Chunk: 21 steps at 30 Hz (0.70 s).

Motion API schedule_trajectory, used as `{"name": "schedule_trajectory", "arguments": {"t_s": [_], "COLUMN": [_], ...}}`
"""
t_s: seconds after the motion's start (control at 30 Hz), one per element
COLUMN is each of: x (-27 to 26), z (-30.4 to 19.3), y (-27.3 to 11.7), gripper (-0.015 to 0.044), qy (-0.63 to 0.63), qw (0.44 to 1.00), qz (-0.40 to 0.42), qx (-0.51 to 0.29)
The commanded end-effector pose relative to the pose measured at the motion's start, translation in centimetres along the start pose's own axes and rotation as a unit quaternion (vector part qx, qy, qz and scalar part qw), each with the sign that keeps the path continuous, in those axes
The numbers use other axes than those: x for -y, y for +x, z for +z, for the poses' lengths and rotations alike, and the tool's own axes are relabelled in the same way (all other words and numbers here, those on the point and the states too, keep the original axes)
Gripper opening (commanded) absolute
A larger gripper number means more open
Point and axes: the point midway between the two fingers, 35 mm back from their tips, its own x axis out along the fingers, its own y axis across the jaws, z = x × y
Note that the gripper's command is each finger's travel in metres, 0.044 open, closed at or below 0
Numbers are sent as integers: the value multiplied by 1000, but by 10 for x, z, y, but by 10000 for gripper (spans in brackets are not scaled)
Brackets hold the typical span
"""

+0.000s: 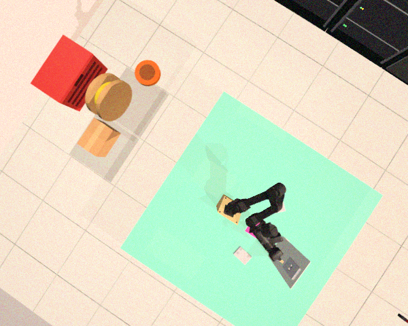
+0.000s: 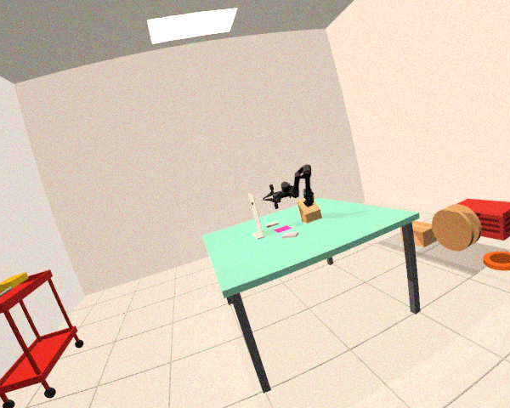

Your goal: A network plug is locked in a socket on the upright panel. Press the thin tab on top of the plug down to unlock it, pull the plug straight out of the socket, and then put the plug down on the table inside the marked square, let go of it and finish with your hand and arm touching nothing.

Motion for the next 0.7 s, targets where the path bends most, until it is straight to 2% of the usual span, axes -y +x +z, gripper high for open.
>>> {"name": "schedule_trajectory", "arguments": {"t_s": [0.0, 0.67], "x": [9, 43], "z": [2, 3], "y": [-2, -18], "gripper": [0, 0], "qy": [-3, -4], "qw": [1000, 1000], "qz": [-3, -3], "qx": [4, 5]}}
